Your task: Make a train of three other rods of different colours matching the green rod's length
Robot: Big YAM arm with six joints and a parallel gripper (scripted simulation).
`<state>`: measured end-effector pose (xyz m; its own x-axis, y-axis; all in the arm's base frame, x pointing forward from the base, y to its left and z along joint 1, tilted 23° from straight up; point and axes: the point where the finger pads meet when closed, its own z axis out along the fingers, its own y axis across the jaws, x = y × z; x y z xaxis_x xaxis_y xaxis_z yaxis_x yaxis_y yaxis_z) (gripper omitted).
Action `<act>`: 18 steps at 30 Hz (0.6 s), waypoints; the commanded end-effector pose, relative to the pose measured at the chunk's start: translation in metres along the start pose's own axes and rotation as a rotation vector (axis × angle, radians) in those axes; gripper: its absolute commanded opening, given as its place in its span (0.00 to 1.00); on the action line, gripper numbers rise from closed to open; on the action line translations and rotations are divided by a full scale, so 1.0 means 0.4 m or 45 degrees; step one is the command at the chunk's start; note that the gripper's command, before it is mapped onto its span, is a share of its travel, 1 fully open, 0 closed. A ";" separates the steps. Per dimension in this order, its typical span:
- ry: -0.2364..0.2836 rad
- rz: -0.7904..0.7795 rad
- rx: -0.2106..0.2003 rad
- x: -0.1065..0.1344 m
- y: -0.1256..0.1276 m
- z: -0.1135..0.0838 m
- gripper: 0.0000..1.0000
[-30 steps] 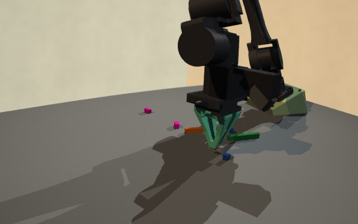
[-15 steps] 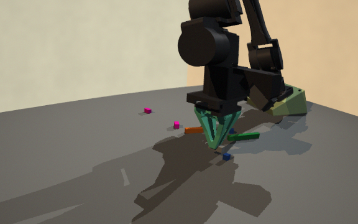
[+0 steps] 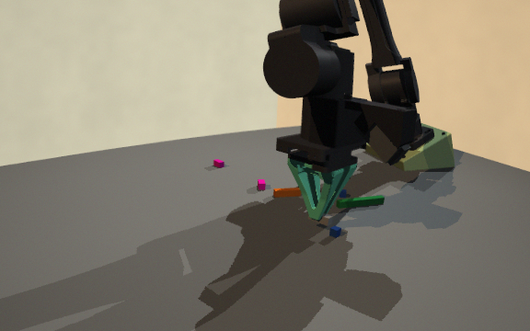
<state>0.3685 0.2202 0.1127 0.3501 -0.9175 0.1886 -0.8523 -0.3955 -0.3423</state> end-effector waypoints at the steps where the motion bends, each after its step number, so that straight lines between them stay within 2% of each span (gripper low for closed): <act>1: -0.008 -0.001 0.016 0.011 -0.001 -0.007 0.04; 8: -0.013 -0.006 0.032 0.006 -0.003 -0.017 0.04; 18: -0.012 -0.016 0.022 0.000 0.004 -0.012 0.04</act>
<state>0.3666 0.2187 0.1113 0.3515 -0.9168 0.1896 -0.8525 -0.3972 -0.3400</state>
